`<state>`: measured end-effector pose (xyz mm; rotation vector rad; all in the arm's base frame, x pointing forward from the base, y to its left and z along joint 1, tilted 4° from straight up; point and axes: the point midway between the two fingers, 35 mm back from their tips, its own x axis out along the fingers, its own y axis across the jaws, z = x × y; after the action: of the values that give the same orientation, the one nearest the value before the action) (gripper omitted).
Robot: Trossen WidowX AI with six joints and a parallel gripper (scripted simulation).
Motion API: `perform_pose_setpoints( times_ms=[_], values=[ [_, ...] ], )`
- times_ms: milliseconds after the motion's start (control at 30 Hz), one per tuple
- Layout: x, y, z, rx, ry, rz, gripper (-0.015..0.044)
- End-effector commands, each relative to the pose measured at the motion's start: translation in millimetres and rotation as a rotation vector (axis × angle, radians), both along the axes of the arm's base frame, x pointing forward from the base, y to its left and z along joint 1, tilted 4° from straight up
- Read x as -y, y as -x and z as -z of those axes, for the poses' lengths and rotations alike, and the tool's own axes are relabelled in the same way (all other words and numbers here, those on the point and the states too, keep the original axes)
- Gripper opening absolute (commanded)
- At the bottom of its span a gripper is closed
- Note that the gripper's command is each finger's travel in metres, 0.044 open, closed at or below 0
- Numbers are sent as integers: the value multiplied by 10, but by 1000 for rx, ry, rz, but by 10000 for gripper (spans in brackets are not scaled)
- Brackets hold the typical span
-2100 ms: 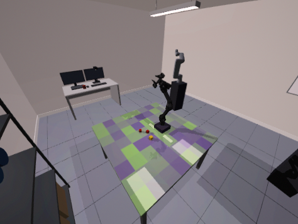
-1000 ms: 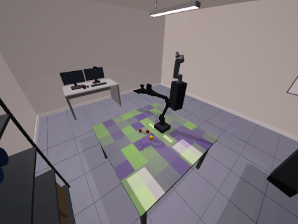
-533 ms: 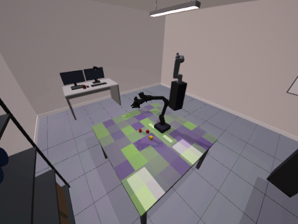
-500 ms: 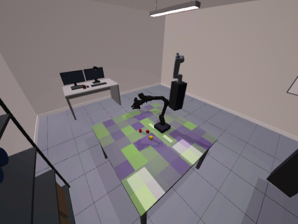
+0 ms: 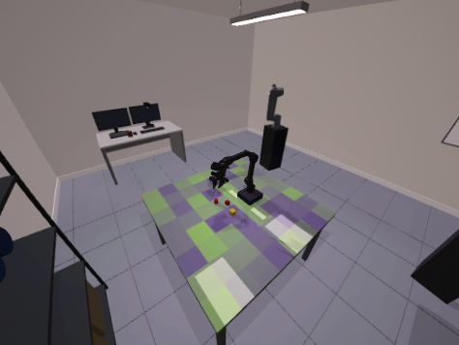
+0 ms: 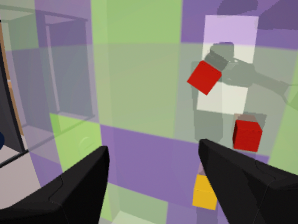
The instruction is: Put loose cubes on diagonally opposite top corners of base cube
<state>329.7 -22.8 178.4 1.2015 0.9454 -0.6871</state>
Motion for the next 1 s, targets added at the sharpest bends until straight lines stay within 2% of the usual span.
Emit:
perform_pose_setpoints(
  times_ms=[0,133,267,433,667,967],
  values=[
    [-188,265,310,-180,9,24,265],
    [-345,586,542,-356,52,45,265],
    [-403,758,633,-441,87,54,265],
    [-404,763,651,-445,89,55,265],
    [-371,740,1201,-445,89,55,265],
    [-359,740,1384,-445,89,55,265]
  ],
)
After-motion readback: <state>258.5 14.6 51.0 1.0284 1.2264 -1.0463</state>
